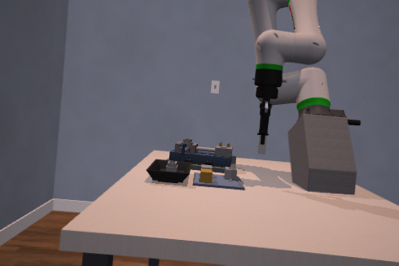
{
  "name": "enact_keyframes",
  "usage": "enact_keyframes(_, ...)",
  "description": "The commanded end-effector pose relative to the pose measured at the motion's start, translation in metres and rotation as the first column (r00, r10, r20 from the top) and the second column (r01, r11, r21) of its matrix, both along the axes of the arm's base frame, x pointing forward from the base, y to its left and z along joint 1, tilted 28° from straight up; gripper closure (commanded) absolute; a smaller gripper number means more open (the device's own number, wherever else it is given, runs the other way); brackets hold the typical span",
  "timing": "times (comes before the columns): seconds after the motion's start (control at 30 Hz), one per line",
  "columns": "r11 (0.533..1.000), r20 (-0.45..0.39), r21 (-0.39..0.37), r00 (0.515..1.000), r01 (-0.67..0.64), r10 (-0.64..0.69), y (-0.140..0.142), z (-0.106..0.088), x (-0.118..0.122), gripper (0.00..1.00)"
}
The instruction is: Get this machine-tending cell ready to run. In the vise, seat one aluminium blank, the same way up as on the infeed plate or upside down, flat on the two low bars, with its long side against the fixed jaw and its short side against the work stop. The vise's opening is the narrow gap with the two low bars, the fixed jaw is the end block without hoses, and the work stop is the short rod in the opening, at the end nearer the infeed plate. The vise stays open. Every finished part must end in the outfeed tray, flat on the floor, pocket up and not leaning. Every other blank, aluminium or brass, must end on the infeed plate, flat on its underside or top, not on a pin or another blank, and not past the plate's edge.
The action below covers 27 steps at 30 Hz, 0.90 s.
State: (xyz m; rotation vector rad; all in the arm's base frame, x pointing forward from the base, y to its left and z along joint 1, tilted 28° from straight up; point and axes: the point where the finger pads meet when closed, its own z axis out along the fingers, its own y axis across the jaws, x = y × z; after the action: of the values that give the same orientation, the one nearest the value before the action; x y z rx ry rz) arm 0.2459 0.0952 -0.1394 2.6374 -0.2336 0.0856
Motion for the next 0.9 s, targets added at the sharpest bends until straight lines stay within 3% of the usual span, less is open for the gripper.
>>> enact_keyframes(0.0, 1.0, 0.0, 0.0, 1.0, 0.0, 0.0, 0.0, 0.0, 0.0, 1.0)
enact_keyframes(0.43, 1.0, 0.0, 0.0, 1.0, 0.0, 0.0, 0.002, 0.002, 0.0, 1.0)
enact_keyframes(0.87, 1.0, 0.0, 0.0, 1.0, 0.0, 0.0, 0.013, 0.023, 0.0, 1.0)
